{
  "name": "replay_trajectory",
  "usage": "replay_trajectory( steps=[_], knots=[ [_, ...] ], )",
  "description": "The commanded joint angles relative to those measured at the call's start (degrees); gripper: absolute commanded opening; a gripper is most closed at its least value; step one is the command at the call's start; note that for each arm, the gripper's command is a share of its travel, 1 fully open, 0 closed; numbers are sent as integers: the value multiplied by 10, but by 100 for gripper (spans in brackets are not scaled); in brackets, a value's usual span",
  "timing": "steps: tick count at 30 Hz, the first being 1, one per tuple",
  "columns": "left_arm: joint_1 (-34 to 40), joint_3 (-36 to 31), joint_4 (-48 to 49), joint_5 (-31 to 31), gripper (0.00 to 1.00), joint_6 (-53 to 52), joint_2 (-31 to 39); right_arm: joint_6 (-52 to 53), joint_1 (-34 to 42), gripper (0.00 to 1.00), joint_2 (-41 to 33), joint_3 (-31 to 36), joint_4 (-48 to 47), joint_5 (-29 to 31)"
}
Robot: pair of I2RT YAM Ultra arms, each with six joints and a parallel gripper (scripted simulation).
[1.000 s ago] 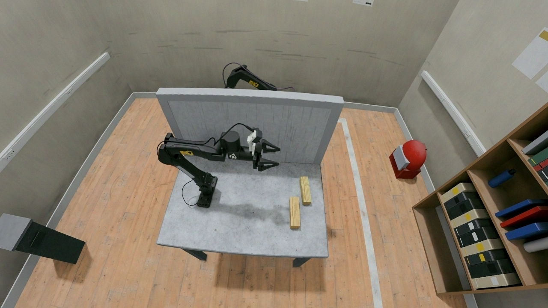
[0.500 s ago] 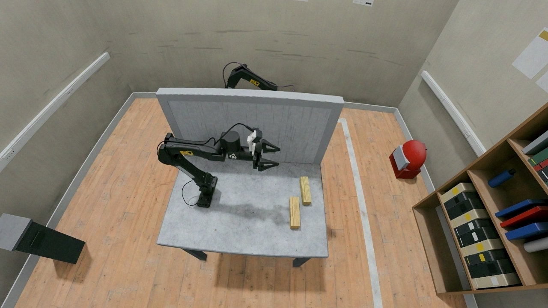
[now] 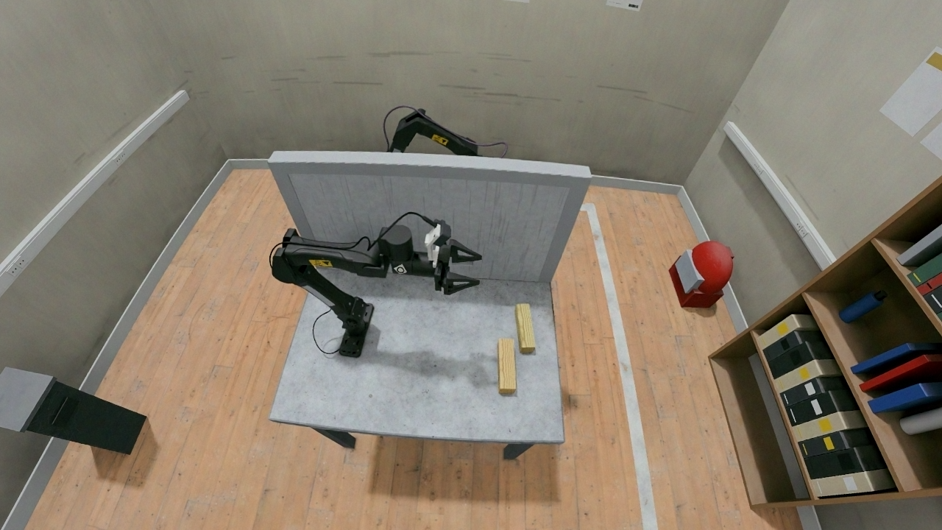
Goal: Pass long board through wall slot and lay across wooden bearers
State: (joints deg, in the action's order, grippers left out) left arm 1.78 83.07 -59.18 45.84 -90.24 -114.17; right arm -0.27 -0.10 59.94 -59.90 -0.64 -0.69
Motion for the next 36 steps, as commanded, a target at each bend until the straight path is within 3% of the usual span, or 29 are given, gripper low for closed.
replay_trajectory(
  steps=[1,23,28,36],
  knots=[
    [-17,31,-25,51,0,-27,7,-1,2,75,-4,-10,-3,-7],
    [-2,31,-16,52,0,-10,24,-1,2,75,-4,-10,-3,-7],
    [6,-5,-3,51,0,-9,21,-1,2,75,-4,-10,-3,-7],
    [-26,29,-28,47,0,-33,5,-1,2,75,-4,-10,-3,-7]
  ],
)
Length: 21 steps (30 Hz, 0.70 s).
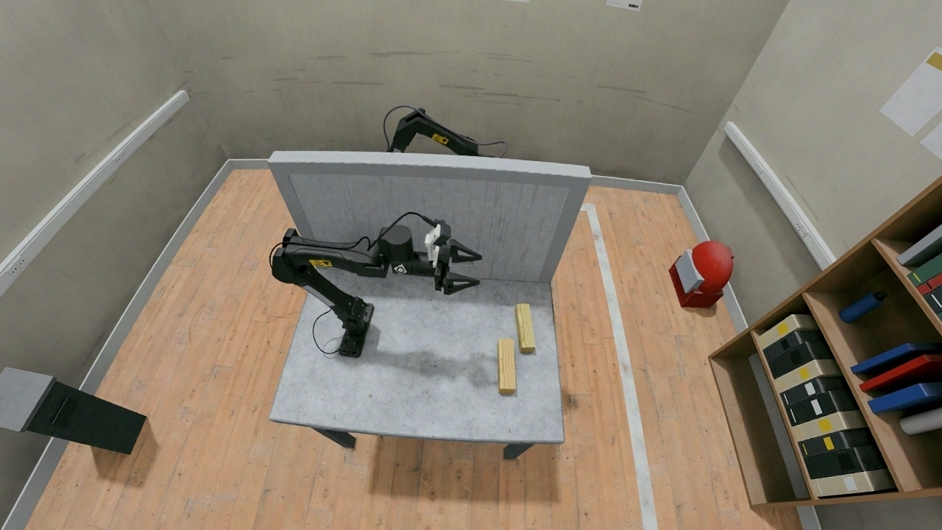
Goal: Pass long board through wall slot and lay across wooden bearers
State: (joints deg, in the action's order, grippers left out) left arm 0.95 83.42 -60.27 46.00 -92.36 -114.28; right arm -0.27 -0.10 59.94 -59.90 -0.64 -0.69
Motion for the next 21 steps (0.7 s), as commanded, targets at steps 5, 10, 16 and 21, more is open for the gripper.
replay_trajectory(
  steps=[5,10,16,21],
  knots=[
    [-24,23,-27,43,0,-22,8,-1,2,75,-4,-10,-3,-7],
    [-6,29,-22,46,0,-14,22,-1,2,75,-4,-10,-3,-7],
    [-14,31,-28,45,0,-16,10,-1,2,75,-4,-10,-3,-7],
    [-5,32,-28,46,0,-13,16,-1,2,75,-4,-10,-3,-7]
  ],
)
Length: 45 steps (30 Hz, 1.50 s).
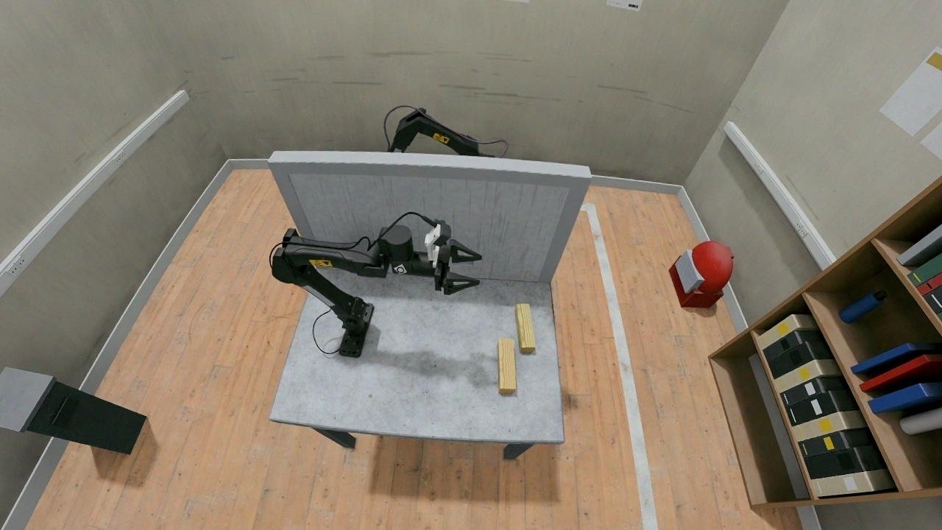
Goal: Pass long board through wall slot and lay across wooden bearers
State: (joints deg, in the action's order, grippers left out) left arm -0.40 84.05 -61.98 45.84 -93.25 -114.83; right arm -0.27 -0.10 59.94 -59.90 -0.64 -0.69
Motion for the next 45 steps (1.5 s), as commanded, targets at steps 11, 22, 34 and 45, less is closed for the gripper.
replay_trajectory(
  steps=[11,22,34,45],
  knots=[
    [58,39,26,-125,0,298,87,-1,2,75,-4,-10,-3,-7],
    [134,50,66,-341,0,667,195,-1,2,75,-4,-10,-3,-7],
    [207,-85,229,-478,0,843,229,-1,2,75,-4,-10,-3,-7],
    [252,-241,422,-599,0,1058,286,-1,2,75,-4,-10,-3,-7]
  ],
)
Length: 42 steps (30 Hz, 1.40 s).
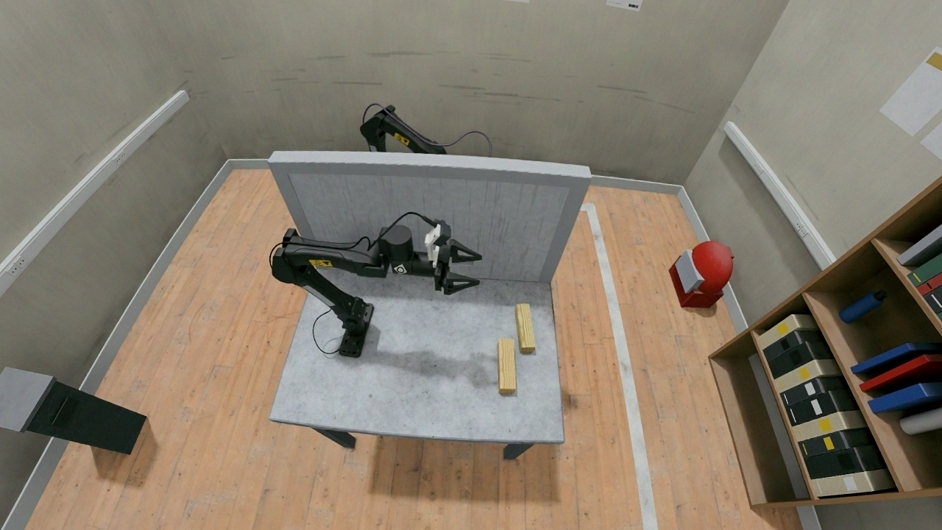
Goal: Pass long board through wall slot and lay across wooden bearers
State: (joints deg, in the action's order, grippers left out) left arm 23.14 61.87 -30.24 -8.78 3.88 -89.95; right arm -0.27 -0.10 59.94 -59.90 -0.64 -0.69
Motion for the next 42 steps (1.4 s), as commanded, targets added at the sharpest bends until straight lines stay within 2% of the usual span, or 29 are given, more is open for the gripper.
replay_trajectory(
  steps=[1,3,6,12,15,20,21,23,24,31,33,35,40,42],
  knots=[
    [21,-34,123,-64,0,110,42,-1,2,75,-4,-10,-3,-7],
    [25,-57,149,-80,0,150,52,-1,2,75,-4,-10,-3,-7],
    [31,-64,169,-92,0,150,62,-1,2,75,-4,-10,-3,-7],
    [62,-153,273,-161,0,245,77,-1,2,75,-4,-10,-3,-7],
    [71,-159,287,-177,0,234,55,-1,2,75,-4,-10,-3,-7],
    [55,-150,276,-178,0,199,70,-1,2,75,-4,-10,-3,-7],
    [51,-181,280,-177,0,197,63,-1,2,75,-4,-10,-3,-7],
    [51,-181,280,-177,0,197,63,-1,2,75,-4,-10,-3,-7],
    [61,-153,284,-177,0,196,58,-1,2,75,-4,-10,-3,-7],
    [60,-148,285,-177,0,196,54,-1,2,75,-4,-10,-3,-7],
    [53,-153,299,-176,0,196,42,-1,2,75,-4,-10,-3,-7],
    [50,-192,305,-174,0,195,41,-1,2,75,-4,-10,-3,-7],
    [56,-172,305,-174,0,196,46,-1,2,75,-4,-10,-3,-7],
    [60,-202,318,-170,0,196,25,-1,2,75,-4,-10,-3,-7]
  ],
)
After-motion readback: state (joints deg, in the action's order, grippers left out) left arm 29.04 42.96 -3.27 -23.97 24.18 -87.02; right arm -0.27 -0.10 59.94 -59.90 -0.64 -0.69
